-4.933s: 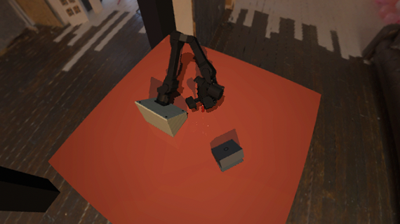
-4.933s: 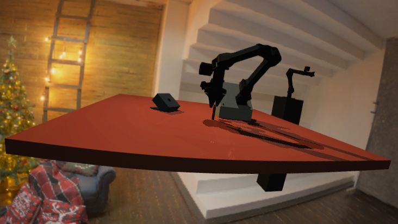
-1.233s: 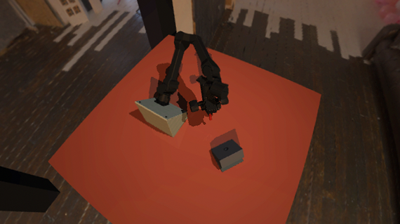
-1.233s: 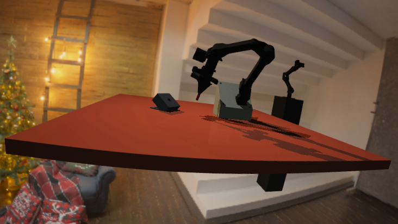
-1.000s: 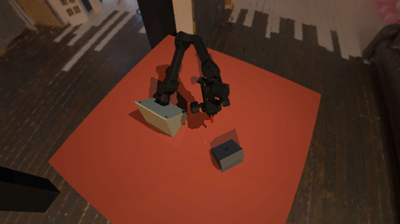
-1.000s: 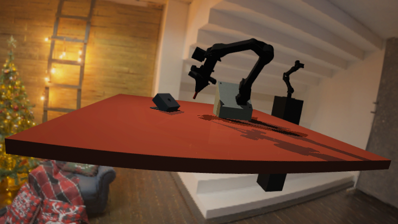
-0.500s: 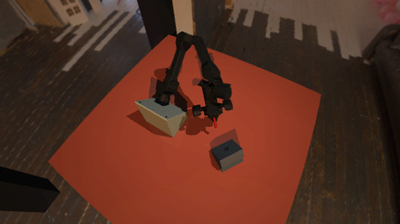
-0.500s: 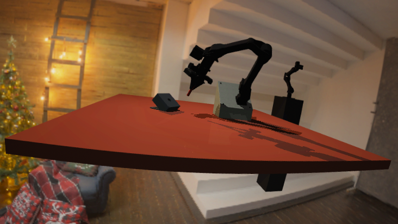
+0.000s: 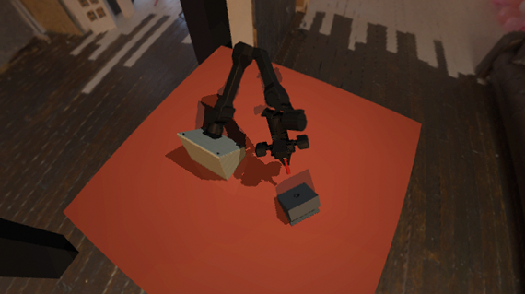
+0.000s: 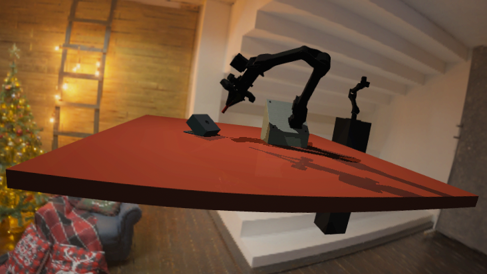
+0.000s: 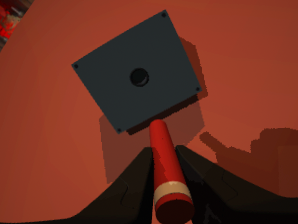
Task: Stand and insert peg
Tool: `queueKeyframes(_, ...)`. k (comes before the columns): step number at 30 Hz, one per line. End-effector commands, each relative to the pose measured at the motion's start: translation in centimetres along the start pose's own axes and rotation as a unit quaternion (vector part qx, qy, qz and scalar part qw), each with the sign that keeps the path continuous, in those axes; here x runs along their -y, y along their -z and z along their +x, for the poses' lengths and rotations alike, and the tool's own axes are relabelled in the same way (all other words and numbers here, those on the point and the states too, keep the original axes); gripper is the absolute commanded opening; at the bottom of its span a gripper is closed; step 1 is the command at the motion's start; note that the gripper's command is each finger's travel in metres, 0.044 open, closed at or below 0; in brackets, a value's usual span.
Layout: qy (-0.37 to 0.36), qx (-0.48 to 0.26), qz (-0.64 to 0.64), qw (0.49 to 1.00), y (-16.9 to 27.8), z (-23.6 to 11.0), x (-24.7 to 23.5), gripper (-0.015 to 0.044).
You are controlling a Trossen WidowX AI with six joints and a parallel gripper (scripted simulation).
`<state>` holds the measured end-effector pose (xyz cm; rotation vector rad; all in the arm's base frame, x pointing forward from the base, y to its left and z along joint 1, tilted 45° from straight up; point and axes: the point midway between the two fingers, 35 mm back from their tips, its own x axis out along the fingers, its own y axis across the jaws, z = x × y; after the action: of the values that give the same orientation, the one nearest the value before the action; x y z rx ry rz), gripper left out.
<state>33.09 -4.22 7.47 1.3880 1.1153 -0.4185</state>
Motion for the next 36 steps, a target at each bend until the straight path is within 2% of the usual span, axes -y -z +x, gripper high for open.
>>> queueKeyframes(1,-0.008,0.016,0.016,1.000,-0.9,0.2,-0.4,0.0000)
queueKeyframes(36,-0.019,0.031,0.031,0.999,-2.2,4.9,-1.1,0.0000)
